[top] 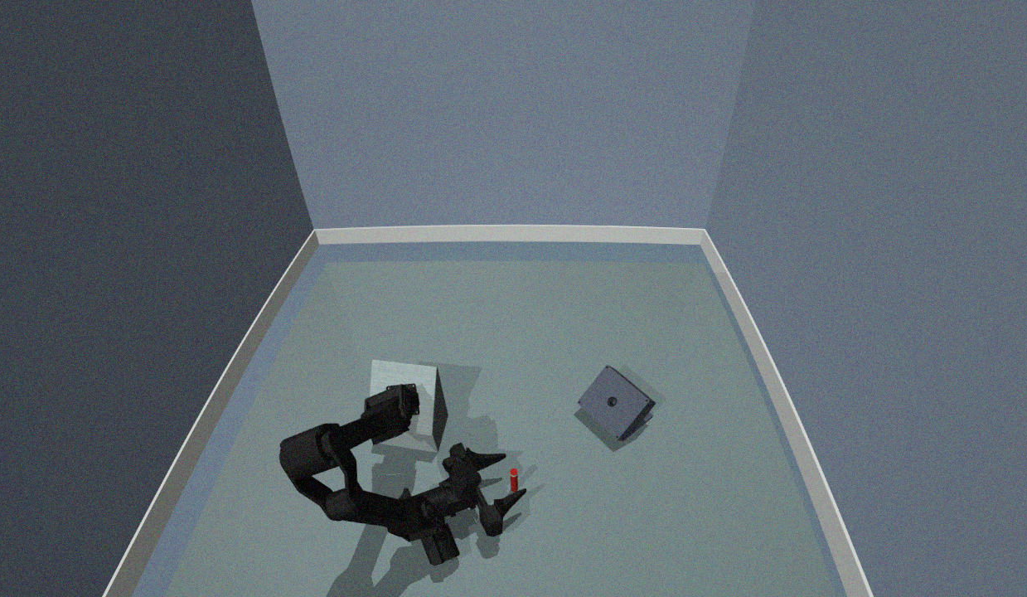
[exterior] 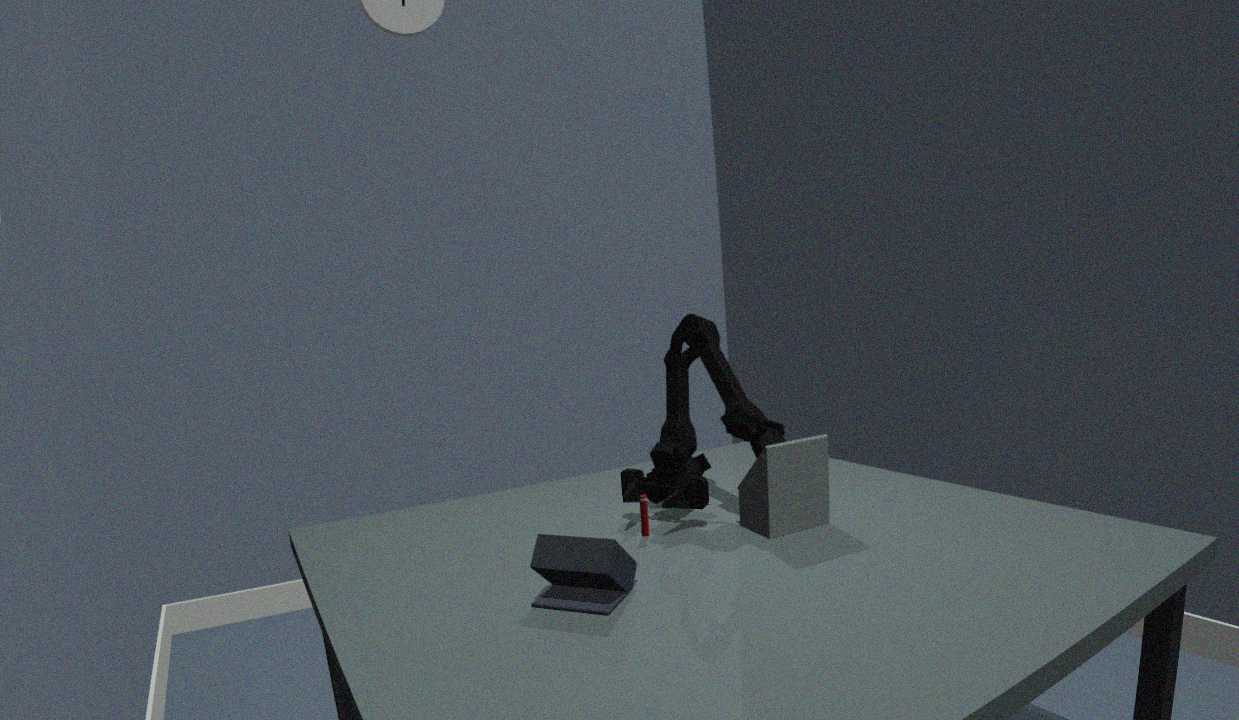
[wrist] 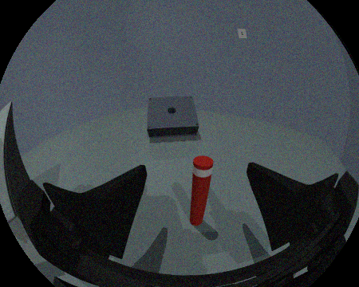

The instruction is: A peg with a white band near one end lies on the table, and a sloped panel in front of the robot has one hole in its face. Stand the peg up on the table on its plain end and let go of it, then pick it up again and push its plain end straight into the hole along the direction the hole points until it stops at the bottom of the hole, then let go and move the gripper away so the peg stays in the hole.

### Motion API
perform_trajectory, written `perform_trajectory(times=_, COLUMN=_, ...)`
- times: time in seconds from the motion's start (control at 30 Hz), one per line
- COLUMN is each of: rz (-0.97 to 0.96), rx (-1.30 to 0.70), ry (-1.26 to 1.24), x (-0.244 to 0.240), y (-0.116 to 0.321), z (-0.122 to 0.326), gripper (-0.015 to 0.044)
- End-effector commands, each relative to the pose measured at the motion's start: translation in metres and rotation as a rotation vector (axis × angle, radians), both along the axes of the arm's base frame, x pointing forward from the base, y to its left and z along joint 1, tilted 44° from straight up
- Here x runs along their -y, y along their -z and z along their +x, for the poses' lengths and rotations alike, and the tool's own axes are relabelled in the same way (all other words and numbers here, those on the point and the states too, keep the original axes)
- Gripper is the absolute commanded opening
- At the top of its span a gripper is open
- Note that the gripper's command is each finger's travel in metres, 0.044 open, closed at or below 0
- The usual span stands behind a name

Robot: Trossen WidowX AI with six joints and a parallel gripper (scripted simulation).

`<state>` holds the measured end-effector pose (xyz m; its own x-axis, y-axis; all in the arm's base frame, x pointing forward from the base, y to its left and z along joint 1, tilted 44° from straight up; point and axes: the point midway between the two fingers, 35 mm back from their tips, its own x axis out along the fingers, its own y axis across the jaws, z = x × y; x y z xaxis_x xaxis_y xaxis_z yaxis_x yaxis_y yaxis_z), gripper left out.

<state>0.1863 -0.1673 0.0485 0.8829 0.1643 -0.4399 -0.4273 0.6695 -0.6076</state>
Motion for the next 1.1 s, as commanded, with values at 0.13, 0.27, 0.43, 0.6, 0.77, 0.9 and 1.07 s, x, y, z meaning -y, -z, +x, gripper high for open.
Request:
perform_trajectory(times=0.13, rz=-0.001, rx=-0.006, ry=-0.003, x=-0.002, y=-0.004, z=0.002, gripper=0.0440)
perform_trajectory(times=0.27, rz=-0.007, rx=-0.033, ry=-0.015, x=-0.019, y=-0.030, z=0.014, gripper=0.0440)
perform_trajectory(times=0.43, rz=-0.014, rx=-0.046, ry=-0.017, x=-0.047, y=-0.063, z=0.025, gripper=0.0440)
perform_trajectory(times=0.6, rz=-0.013, rx=-0.030, ry=-0.010, x=-0.079, y=-0.093, z=0.028, gripper=0.0440)
perform_trajectory(times=0.77, rz=0.001, rx=0.005, ry=0.000, x=-0.108, y=-0.115, z=0.024, gripper=0.0440)
perform_trajectory(times=0.9, rz=0.012, rx=-0.012, ry=0.009, x=-0.109, y=-0.114, z=0.025, gripper=0.0440)
perform_trajectory(times=1.07, rz=0.075, rx=-0.147, ry=0.078, x=-0.104, y=-0.101, z=0.028, gripper=0.0440)
